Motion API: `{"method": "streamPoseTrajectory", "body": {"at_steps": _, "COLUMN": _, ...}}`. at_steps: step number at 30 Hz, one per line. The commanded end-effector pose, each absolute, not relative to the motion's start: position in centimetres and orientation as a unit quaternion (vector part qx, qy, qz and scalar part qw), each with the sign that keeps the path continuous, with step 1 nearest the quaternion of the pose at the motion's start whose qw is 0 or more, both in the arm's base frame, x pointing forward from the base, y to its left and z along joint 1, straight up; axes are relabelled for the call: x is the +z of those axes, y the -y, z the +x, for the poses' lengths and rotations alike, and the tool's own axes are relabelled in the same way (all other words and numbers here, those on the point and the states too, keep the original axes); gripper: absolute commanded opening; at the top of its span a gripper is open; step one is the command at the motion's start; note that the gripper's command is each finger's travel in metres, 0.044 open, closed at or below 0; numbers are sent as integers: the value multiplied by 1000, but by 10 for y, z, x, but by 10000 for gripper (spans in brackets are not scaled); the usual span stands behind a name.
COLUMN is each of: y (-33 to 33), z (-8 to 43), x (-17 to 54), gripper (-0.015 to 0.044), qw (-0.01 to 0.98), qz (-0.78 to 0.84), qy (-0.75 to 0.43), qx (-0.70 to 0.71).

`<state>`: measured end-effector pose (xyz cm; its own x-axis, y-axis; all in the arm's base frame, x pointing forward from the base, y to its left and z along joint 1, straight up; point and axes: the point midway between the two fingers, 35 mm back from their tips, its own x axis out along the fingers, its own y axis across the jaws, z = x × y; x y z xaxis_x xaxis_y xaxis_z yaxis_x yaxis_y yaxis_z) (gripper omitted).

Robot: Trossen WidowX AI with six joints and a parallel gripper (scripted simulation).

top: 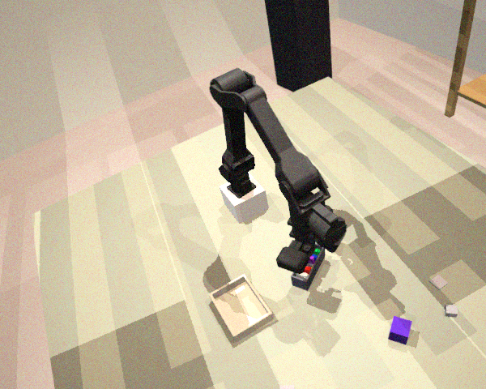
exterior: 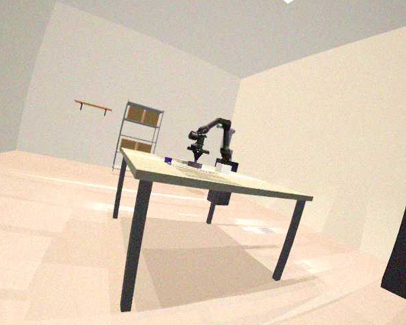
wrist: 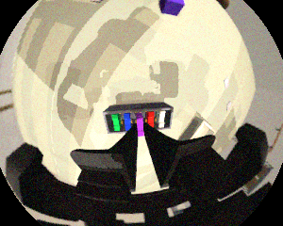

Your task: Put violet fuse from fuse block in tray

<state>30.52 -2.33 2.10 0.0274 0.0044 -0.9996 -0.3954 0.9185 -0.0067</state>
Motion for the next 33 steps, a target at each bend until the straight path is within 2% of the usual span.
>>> {"method": "streamPoseTrajectory", "body": {"at_steps": 1, "y": 23, "z": 305, "x": 23, "gripper": 0, "qw": 702, "qz": -143, "qy": -684, "qx": 141}}
{"method": "streamPoseTrajectory", "body": {"at_steps": 33, "y": 24, "z": 304, "x": 40, "gripper": 0, "qw": 701, "qz": -143, "qy": -684, "qx": 140}}
